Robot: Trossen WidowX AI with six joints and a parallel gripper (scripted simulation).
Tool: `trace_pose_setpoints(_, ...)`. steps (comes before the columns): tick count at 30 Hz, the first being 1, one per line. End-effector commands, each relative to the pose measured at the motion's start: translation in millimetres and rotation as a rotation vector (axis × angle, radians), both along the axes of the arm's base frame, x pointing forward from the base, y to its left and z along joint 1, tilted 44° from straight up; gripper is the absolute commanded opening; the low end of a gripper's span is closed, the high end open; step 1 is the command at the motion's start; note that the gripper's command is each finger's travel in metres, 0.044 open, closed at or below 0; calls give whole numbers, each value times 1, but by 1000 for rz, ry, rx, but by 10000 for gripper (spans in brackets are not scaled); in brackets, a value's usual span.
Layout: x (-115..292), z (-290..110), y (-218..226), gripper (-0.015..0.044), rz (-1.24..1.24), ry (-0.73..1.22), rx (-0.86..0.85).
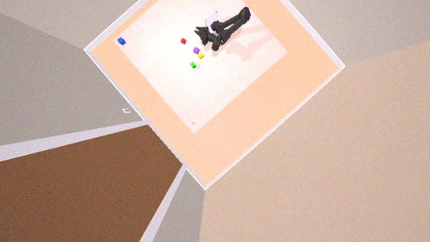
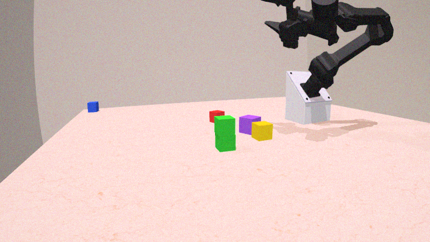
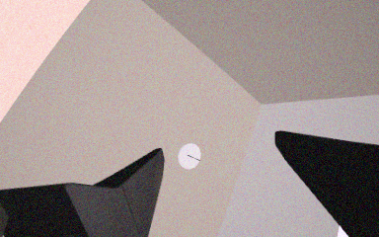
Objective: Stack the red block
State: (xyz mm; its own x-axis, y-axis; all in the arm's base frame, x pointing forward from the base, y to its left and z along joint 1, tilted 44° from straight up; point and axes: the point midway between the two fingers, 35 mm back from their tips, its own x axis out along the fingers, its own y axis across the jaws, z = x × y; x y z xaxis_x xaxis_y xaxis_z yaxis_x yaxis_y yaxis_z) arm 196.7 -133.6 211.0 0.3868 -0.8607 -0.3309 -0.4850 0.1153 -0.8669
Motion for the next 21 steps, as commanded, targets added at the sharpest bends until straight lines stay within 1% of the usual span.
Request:
trace_pose_setpoints(1, 1, 0, 0, 426, 1, 3, 3)
trace_pose_setpoints(2, 3, -2, 0, 440, 4, 11, 11)
trace_pose_setpoints(10, 30, -26, -4, 440, 42, 139, 158)
trace_pose_setpoints(21, 59, -74, -8, 440, 57, 283, 432)
